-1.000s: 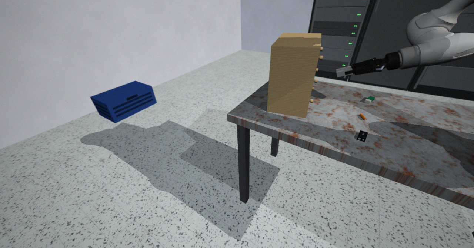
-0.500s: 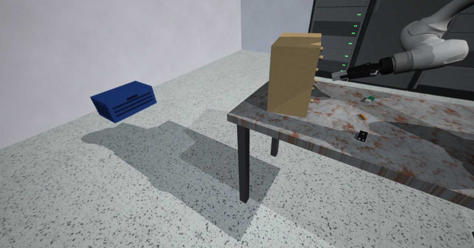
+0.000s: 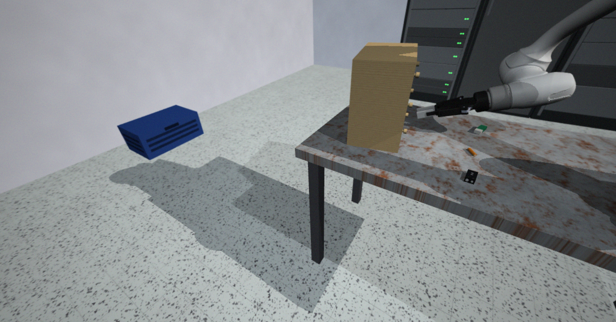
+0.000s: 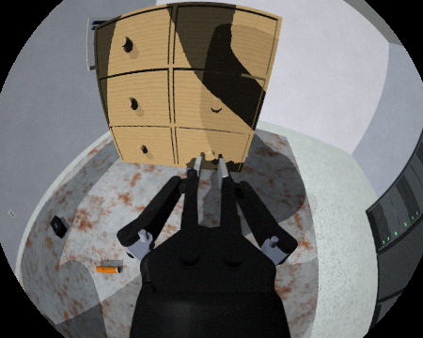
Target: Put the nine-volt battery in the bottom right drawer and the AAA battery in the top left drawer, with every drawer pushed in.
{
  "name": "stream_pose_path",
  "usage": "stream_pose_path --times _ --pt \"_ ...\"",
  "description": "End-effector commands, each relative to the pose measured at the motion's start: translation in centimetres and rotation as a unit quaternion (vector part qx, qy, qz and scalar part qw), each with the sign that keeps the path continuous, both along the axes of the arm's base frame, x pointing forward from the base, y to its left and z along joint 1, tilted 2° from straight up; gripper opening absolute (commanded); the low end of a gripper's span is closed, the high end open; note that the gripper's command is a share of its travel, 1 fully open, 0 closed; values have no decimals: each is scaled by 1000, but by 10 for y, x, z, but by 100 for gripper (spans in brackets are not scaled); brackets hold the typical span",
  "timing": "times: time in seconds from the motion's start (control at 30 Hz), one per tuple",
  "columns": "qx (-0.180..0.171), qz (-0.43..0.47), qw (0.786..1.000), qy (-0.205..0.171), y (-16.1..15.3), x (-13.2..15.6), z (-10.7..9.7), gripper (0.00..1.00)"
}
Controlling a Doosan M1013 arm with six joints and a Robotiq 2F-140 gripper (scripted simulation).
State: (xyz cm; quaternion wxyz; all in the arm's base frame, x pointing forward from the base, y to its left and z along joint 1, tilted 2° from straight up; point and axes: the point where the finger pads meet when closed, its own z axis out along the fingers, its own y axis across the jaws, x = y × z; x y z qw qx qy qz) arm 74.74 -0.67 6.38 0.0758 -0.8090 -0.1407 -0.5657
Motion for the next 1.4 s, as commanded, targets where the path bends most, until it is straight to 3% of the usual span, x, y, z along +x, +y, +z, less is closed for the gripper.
stream_pose_path --times 0.0,1.37 --pt "0 0 1000 0 1 6 -8 20" --pt "0 0 1000 0 5 16 -14 20"
